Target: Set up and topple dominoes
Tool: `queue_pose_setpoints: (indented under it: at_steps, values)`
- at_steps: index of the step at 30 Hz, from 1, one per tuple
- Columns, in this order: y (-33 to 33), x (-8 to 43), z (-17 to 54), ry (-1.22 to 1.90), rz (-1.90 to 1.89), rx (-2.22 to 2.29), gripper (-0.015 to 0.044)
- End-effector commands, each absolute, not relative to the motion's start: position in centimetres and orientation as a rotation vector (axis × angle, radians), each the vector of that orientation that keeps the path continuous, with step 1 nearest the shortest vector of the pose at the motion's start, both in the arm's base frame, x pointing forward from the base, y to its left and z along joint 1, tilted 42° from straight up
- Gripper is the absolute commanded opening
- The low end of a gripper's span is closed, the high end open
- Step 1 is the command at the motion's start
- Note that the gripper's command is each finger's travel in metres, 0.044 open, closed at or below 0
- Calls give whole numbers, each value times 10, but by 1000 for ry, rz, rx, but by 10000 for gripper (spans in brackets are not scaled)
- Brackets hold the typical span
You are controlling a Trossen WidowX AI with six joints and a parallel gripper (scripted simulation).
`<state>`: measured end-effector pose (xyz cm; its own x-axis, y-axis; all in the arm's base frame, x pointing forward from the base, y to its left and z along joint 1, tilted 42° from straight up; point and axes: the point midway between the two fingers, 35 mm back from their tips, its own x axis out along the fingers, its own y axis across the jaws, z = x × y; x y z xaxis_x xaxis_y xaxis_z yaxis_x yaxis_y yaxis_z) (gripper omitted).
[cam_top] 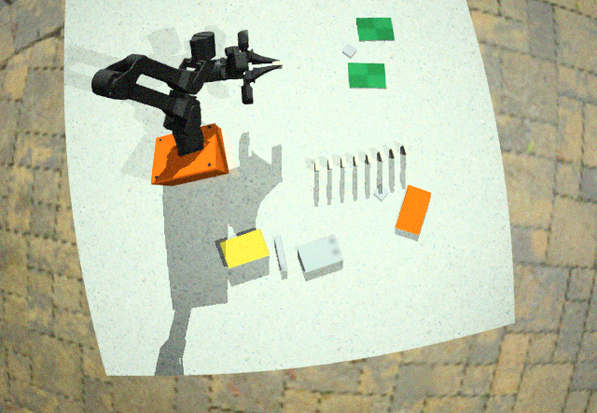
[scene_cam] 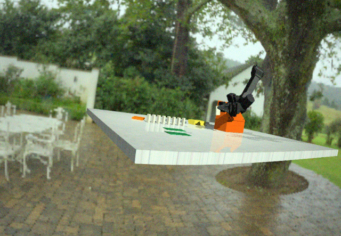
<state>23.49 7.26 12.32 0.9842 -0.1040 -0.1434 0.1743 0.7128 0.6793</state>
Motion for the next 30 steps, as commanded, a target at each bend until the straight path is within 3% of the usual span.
queue_pose_setpoints:
  at_steps: [1, 30]
  values:
    - [75, 237, 122, 94, -158, 765, 26]
    - [103, 247, 98, 117, -151, 736, 26]
